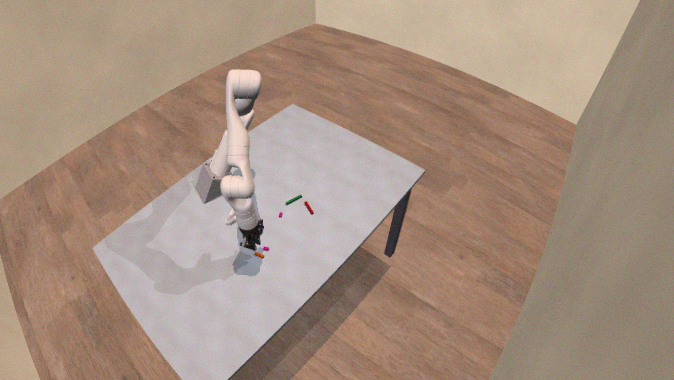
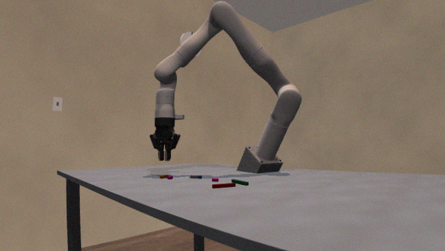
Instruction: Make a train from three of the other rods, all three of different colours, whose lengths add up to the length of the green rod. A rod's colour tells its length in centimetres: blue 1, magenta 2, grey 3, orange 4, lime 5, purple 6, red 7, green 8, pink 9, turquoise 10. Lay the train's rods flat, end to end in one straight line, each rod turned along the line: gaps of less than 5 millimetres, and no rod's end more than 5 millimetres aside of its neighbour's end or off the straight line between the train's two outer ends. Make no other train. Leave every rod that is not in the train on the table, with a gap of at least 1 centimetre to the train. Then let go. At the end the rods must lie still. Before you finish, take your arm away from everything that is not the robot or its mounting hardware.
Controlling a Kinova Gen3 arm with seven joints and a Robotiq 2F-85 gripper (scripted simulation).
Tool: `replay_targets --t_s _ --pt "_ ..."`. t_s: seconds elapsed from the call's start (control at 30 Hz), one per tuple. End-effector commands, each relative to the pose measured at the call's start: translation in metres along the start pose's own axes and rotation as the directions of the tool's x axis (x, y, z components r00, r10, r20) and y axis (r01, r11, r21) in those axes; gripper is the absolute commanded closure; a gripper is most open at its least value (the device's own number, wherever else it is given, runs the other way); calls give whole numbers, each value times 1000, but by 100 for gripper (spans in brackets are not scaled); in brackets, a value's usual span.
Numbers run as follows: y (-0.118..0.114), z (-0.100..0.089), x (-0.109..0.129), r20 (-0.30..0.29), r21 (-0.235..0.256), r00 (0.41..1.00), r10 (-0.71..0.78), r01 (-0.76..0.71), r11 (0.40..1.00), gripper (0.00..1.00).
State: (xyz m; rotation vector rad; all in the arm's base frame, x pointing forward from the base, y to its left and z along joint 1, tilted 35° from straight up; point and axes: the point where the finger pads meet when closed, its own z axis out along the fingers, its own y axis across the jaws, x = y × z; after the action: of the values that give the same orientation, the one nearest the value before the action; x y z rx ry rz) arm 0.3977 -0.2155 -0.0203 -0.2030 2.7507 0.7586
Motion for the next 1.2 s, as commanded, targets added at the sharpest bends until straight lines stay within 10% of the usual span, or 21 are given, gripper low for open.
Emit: replay_targets --t_s 0.0,1.17 --pt "0 3 0 -1 -1 1000 0 0 1000 76" --pt "0 44 -1 -1 -1 1000 0 0 1000 76"
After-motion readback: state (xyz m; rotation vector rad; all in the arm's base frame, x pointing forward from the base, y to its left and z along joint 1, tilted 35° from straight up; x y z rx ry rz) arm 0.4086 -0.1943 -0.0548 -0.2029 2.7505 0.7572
